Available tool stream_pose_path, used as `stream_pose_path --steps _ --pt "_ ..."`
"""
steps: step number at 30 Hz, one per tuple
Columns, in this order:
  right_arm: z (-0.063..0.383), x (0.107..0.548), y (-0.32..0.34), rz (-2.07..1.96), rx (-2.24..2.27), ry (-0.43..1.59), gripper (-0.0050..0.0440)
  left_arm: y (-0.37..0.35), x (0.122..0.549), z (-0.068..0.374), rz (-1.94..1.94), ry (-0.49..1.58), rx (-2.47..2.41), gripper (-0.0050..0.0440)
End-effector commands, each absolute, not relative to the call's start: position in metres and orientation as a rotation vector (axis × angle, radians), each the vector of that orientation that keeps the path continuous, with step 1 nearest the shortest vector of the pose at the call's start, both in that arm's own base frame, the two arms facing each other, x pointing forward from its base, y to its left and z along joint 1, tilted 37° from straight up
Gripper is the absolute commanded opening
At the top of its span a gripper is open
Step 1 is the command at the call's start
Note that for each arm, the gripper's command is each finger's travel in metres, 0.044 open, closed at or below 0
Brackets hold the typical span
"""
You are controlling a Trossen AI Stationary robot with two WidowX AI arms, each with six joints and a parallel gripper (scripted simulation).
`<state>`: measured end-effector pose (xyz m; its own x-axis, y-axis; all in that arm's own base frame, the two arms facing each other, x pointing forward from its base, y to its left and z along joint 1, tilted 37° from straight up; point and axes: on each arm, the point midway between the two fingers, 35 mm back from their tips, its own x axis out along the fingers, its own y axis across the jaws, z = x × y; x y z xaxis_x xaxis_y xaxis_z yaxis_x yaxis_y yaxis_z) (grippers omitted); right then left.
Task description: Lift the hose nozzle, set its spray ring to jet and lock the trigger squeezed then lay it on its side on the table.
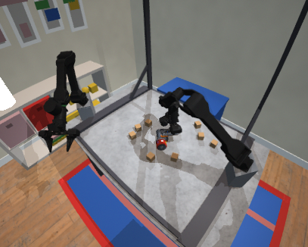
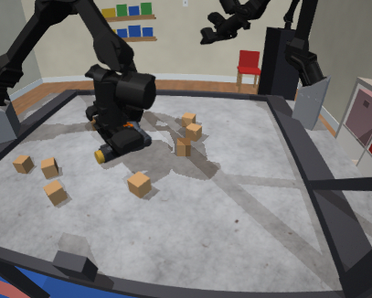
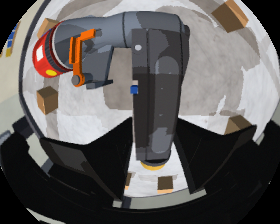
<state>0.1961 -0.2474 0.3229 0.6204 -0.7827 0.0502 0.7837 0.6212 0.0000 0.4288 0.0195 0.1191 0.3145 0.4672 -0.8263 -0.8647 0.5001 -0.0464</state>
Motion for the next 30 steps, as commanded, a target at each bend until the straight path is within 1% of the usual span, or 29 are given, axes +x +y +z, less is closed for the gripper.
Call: stream_pose_path --steps 1,8,19,25,30 --pt "0.3322 0.1941 -0.2453 -0.901 -0.031 -0.072 0.0406 0.0189 0.4321 0.1332 0.951 0.807 -0.617 0.0169" --pt "0.3322 0.1941 -0.2453 -0.901 -0.031 -0.072 0.0406 0.0187 0.4324 0.1332 0.970 0.792 -0.661 0.0169" --pt "0.3322 0.1941 -0.2453 -0.901 -0.031 -0.072 0.0406 0.0183 0.4332 0.1328 1.056 0.716 -0.863 0.0169" --pt "0.3322 0.1941 -0.2453 -0.901 -0.031 -0.072 0.0406 0.0183 0.4331 0.1328 1.051 0.721 -0.851 0.0169" --pt "0.3322 0.1941 -0.2453 -0.901 -0.031 -0.072 0.0406 0.0179 0.4339 0.1328 1.096 0.676 -0.961 0.0169"
